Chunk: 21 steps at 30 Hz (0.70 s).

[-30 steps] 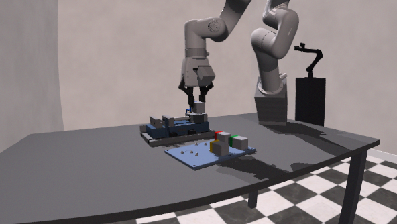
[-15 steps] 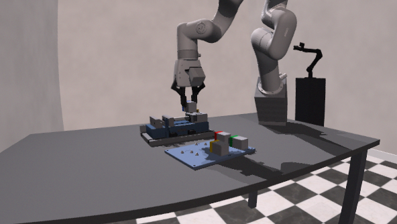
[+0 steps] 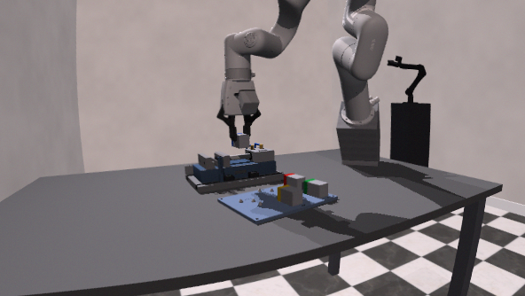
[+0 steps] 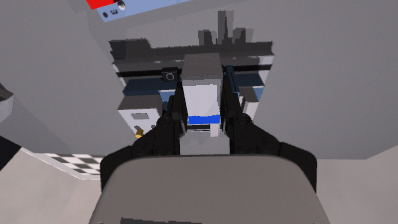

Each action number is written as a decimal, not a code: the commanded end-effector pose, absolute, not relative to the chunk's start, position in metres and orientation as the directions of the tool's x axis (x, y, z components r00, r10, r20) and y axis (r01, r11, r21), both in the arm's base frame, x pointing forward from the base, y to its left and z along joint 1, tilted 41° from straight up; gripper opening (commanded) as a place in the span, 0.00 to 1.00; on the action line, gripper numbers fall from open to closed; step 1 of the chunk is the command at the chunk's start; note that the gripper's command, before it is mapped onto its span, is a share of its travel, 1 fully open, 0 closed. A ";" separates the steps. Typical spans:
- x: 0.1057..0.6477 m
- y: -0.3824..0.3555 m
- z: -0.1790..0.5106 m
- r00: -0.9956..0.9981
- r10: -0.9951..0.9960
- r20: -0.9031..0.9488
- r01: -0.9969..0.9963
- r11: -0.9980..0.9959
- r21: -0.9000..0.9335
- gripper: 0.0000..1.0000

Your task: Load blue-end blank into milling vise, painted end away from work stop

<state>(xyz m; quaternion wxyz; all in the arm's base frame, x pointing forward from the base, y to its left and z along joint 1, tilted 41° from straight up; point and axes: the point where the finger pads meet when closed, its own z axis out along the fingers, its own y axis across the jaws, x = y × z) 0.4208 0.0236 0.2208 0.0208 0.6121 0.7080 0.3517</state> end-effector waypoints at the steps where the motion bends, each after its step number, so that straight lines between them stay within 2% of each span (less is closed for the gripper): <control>1: 0.434 0.006 0.217 -0.250 0.881 0.401 0.851 0.002 0.525 0.00; 12: 0.445 -0.010 0.213 -0.251 0.881 0.401 0.851 0.003 0.525 0.00; 21: 0.474 -0.053 0.202 -0.250 0.881 0.401 0.851 0.003 0.525 0.00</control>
